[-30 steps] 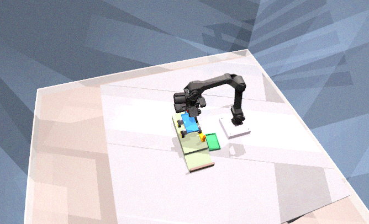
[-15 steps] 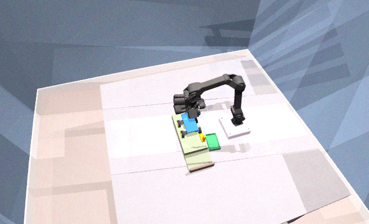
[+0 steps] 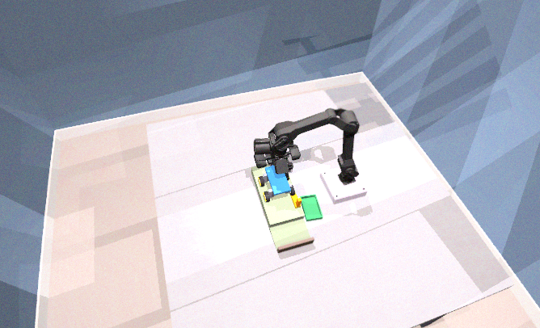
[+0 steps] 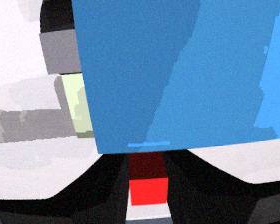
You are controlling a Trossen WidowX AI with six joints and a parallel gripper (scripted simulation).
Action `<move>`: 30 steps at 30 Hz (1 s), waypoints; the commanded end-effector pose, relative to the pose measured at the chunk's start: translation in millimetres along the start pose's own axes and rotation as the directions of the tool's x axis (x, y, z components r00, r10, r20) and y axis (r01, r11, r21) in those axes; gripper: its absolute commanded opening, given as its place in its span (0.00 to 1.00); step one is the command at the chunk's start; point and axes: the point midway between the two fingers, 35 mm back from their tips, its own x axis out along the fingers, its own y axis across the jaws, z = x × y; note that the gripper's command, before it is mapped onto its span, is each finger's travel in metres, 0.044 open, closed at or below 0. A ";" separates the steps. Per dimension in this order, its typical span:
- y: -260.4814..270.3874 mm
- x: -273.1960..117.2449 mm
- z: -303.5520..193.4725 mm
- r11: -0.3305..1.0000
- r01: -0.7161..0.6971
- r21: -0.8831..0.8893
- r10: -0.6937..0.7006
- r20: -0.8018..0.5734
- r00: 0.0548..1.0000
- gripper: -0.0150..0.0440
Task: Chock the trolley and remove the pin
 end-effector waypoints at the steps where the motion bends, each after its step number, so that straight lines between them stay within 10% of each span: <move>1: 0.1 -0.4 0.0 1.000 0.000 0.000 0.000 0.000 1.000 0.27; 30: 1.5 -20.8 -1.8 1.000 0.001 -0.004 -0.001 -0.001 1.000 0.25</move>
